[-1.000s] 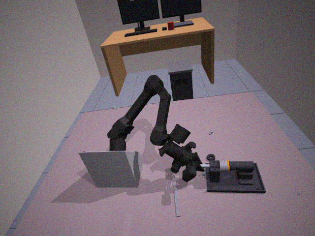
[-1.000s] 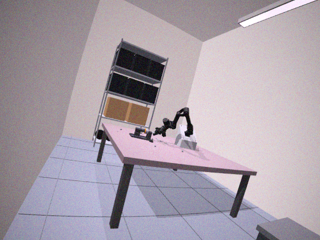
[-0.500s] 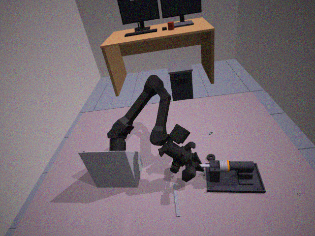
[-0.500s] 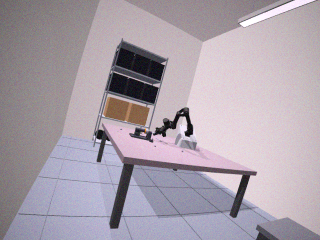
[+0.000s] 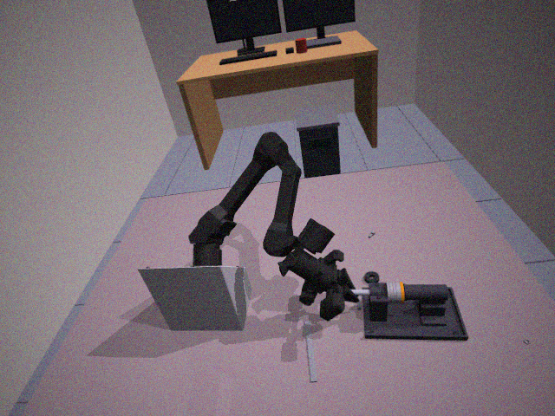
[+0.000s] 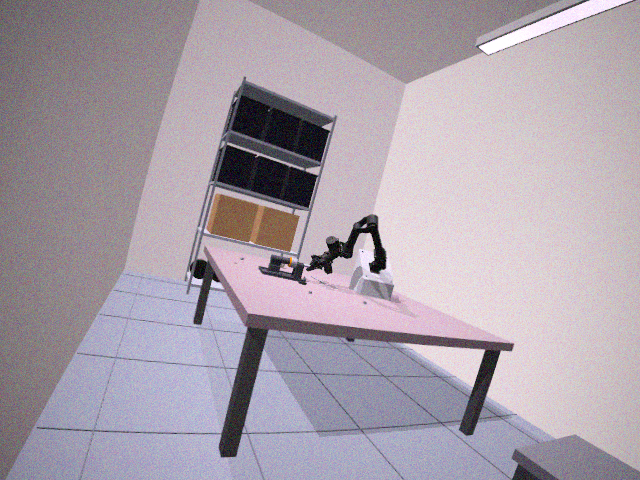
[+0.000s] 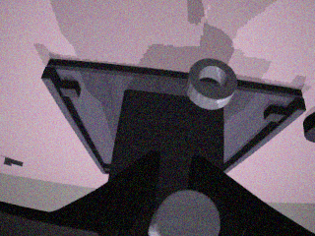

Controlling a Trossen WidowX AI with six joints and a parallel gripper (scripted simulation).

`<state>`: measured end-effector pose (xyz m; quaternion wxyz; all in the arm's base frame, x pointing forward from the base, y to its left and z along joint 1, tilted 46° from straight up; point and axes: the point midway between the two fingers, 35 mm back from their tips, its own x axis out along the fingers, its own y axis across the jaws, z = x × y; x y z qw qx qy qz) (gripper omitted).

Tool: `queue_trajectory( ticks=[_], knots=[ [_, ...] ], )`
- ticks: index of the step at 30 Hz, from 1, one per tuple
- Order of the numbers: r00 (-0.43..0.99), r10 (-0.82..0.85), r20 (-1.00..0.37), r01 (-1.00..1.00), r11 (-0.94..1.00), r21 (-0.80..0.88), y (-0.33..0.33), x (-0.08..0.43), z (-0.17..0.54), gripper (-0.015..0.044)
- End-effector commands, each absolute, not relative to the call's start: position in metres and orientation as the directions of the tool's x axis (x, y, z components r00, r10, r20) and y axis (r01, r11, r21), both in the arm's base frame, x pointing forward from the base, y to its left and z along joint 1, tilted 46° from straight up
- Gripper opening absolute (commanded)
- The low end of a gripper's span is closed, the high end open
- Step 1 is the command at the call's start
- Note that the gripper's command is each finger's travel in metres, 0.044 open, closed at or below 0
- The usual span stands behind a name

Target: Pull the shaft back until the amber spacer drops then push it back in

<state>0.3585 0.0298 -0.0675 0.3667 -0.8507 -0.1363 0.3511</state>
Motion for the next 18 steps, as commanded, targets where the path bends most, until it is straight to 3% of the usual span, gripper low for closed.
queue_trajectory(
  ticks=[1,18],
  knots=[
    [0.715,0.49,-0.498,-0.024,-0.695,-0.718,0.0301,0.3566,-0.0677,0.0],
    [0.715,0.49,-0.499,-0.024,-0.695,-0.718,0.0301,0.3548,-0.0677,0.0]
  ],
)
